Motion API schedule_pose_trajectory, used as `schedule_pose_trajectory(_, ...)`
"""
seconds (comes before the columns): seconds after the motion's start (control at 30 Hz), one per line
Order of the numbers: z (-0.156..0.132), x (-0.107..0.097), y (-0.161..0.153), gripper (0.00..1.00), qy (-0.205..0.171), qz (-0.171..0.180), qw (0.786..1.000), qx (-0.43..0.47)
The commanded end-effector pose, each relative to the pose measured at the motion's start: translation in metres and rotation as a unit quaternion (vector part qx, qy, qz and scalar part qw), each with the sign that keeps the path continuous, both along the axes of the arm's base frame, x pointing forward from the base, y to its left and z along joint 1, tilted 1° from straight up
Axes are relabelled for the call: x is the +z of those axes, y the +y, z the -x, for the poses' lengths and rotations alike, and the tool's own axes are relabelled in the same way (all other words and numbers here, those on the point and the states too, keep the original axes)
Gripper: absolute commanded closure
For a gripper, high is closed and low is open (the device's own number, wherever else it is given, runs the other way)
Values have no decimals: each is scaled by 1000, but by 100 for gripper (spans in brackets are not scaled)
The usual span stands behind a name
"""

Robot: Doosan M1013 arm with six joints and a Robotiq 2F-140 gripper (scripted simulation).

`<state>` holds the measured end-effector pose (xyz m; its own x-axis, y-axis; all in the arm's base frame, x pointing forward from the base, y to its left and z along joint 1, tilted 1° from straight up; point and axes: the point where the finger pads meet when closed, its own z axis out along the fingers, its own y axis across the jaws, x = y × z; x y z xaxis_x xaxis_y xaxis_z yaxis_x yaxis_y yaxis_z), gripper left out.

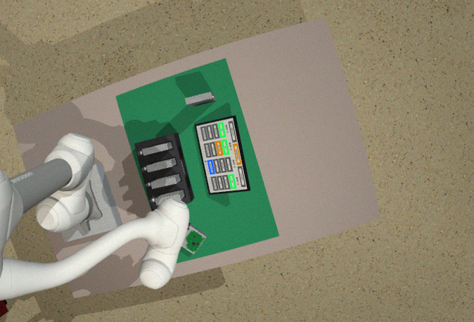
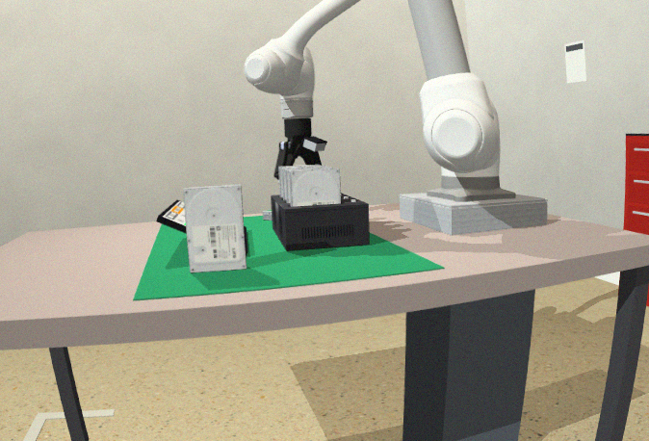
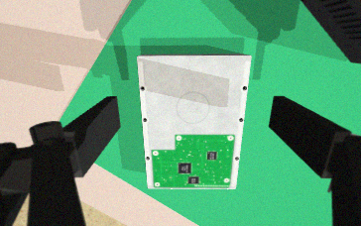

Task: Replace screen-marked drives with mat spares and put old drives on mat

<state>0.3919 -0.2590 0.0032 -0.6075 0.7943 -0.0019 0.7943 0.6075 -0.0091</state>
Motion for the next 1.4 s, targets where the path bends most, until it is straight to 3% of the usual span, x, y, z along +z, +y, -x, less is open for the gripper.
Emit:
schedule_pose_trajectory(0.0,0,-2,0,11,0,0,1000,0)
schedule_pose_trajectory(1.37,0,-11,0,11,0,0,1000,0)
